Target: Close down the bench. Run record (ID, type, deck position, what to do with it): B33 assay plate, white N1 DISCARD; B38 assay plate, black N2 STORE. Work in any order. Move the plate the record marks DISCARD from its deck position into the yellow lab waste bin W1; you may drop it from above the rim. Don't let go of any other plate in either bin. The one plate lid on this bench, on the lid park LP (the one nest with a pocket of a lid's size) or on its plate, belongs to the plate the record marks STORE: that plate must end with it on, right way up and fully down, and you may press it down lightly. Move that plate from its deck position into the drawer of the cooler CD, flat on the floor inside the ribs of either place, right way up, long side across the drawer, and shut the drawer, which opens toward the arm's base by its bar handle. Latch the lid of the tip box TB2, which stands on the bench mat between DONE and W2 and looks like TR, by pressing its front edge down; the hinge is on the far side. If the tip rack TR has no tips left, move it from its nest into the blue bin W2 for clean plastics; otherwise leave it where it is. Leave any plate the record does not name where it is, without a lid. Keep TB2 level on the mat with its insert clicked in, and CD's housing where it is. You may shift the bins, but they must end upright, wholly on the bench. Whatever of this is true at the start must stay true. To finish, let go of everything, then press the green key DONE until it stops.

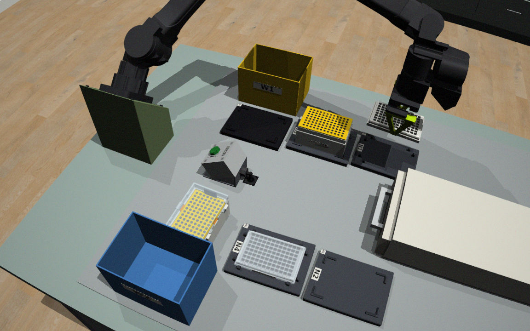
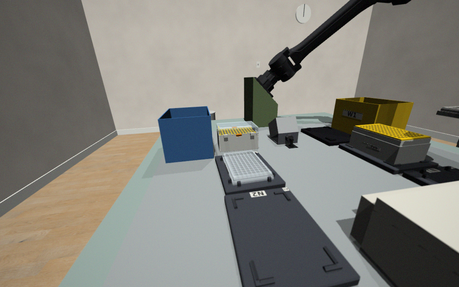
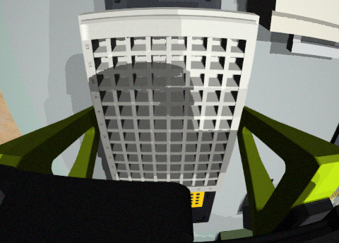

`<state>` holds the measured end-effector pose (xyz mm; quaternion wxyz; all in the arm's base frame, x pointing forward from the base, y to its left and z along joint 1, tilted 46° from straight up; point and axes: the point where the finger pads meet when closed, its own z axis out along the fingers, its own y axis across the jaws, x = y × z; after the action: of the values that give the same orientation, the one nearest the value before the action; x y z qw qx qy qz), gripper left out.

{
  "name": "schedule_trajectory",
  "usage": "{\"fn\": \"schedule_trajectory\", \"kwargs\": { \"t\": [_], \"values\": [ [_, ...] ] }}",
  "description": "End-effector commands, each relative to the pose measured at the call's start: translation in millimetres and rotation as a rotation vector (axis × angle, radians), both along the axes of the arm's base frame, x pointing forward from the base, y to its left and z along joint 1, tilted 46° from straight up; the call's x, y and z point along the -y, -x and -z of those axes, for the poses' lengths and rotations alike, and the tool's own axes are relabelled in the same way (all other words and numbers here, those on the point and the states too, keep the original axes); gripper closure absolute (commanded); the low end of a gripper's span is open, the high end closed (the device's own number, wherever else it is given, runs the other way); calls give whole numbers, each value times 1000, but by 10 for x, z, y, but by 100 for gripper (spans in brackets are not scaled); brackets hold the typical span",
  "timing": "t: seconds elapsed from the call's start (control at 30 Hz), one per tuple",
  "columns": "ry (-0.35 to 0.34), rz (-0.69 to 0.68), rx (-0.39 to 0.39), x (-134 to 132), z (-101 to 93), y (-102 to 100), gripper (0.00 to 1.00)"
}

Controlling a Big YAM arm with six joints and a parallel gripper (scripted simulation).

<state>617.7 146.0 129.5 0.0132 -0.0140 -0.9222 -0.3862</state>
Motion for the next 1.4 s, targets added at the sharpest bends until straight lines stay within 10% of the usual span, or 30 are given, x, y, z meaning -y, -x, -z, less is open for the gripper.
{"fn": "schedule_trajectory", "kwargs": {
  "t": [0.0,0.73,1.37],
  "values": [
    [-6,29,93,175,-417,-224,100],
    [-6,29,93,175,-417,-224,100],
    [-5,-3,84,-21,-369,331,100]
  ]
}}
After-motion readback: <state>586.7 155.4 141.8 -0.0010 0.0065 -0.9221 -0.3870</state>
